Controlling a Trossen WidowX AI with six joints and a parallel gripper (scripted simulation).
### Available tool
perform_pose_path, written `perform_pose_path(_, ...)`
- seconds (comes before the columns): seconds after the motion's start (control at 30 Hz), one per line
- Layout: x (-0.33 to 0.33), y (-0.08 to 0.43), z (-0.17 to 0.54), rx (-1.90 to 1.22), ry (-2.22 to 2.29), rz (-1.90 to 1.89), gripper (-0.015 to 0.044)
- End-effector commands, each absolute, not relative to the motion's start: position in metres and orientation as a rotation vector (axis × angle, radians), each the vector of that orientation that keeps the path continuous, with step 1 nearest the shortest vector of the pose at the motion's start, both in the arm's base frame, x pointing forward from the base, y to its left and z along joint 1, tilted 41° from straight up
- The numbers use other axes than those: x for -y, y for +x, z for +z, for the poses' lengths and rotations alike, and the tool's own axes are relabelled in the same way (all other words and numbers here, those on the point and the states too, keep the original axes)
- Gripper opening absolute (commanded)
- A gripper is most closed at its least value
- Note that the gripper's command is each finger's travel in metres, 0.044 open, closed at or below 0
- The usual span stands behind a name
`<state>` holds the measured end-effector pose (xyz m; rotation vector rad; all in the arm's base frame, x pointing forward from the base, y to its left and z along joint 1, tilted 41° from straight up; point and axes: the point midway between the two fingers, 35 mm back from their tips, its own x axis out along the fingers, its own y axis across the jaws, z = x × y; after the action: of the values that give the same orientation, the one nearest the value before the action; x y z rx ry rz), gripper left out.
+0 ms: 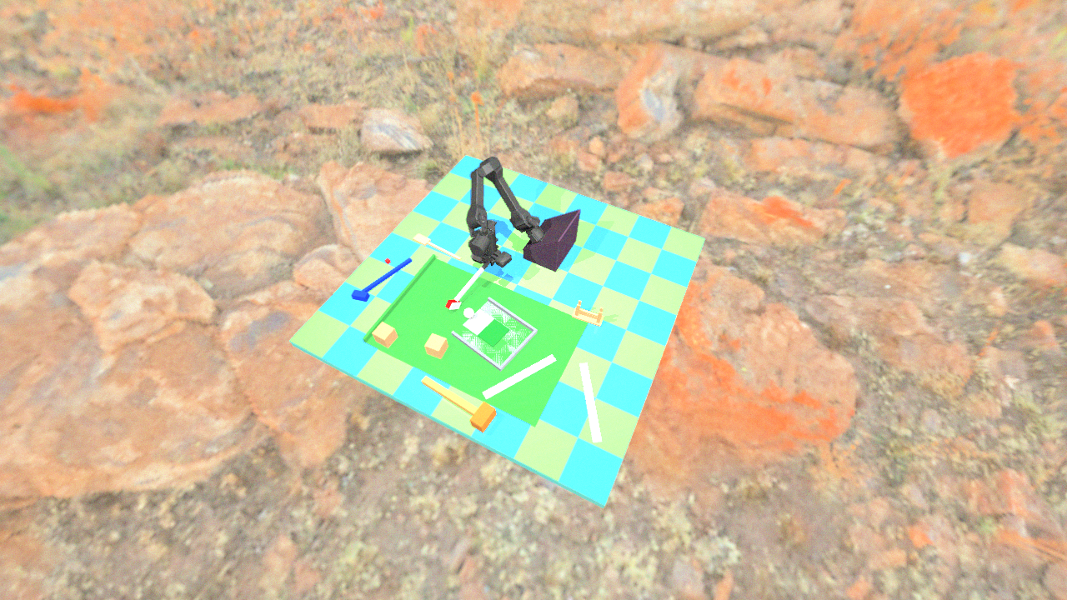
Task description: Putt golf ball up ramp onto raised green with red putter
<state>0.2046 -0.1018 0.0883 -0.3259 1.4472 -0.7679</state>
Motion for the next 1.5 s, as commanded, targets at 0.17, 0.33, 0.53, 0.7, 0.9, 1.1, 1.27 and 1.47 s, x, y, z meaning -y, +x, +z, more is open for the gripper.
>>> perform_pose_path(0.17, 0.082, 0.209, 0.105, -1.438, -0.327, -0.779, 0.0000)
perform_pose_path(0.33, 0.065, 0.210, 0.125, -1.439, -0.327, -0.779, 0.0000)
perform_pose_path(0.53, 0.066, 0.209, 0.125, -1.440, -0.330, -0.780, 0.0000)
perform_pose_path(0.7, 0.066, 0.209, 0.125, -1.440, -0.330, -0.780, 0.0000)
perform_pose_path(0.9, 0.066, 0.209, 0.125, -1.440, -0.330, -0.780, 0.0000)
perform_pose_path(1.1, 0.066, 0.209, 0.125, -1.440, -0.330, -0.780, 0.0000)
perform_pose_path(1.27, 0.066, 0.209, 0.125, -1.440, -0.330, -0.780, 0.0000)
perform_pose_path(1.47, 0.066, 0.209, 0.125, -1.440, -0.330, -0.780, 0.0000)
